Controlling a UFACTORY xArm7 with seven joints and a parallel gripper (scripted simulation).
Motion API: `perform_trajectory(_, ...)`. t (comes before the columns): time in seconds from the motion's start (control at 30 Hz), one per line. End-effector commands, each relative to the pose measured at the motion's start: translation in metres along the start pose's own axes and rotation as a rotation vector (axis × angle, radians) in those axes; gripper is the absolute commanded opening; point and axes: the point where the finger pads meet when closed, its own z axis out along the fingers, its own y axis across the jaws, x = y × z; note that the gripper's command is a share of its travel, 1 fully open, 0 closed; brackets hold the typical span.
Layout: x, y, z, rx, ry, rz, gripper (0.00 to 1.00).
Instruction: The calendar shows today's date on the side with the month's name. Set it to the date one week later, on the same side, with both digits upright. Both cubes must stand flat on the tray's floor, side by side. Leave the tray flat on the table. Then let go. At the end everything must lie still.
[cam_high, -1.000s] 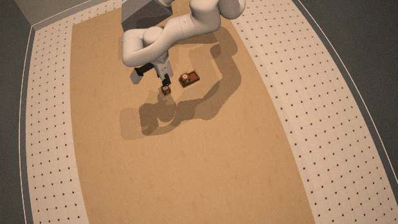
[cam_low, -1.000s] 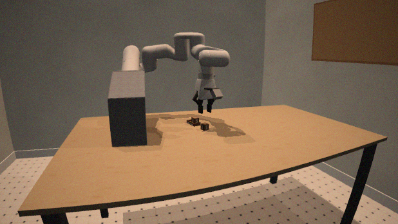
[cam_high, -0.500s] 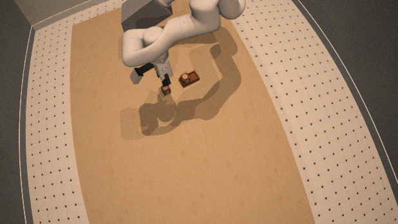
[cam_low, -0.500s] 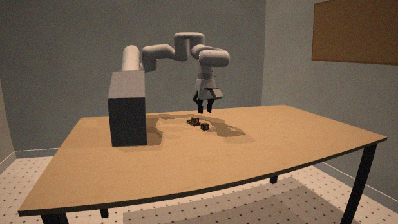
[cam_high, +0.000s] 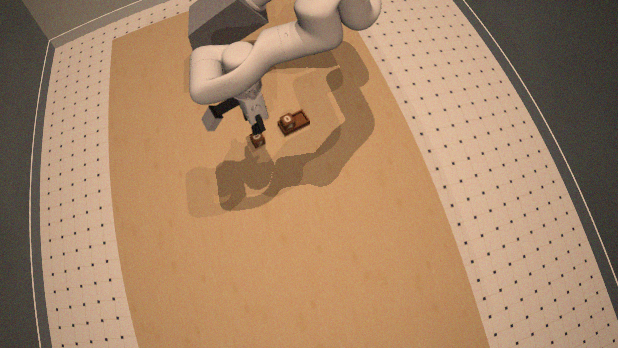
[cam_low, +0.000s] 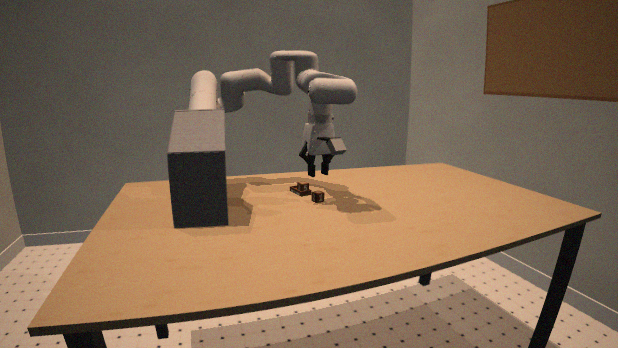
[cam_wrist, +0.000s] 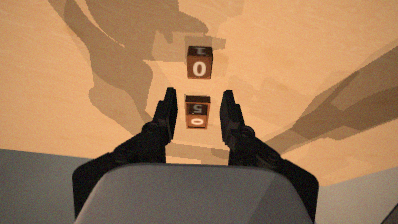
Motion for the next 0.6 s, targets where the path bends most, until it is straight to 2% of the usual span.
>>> perform_trajectory(0.0,0.001,0.0,0.001,0.002,0.003,0.0,0.49)
perform_trajectory(0.57,0.001,-0.001,0.02,0.002,0.003,0.0,0.49)
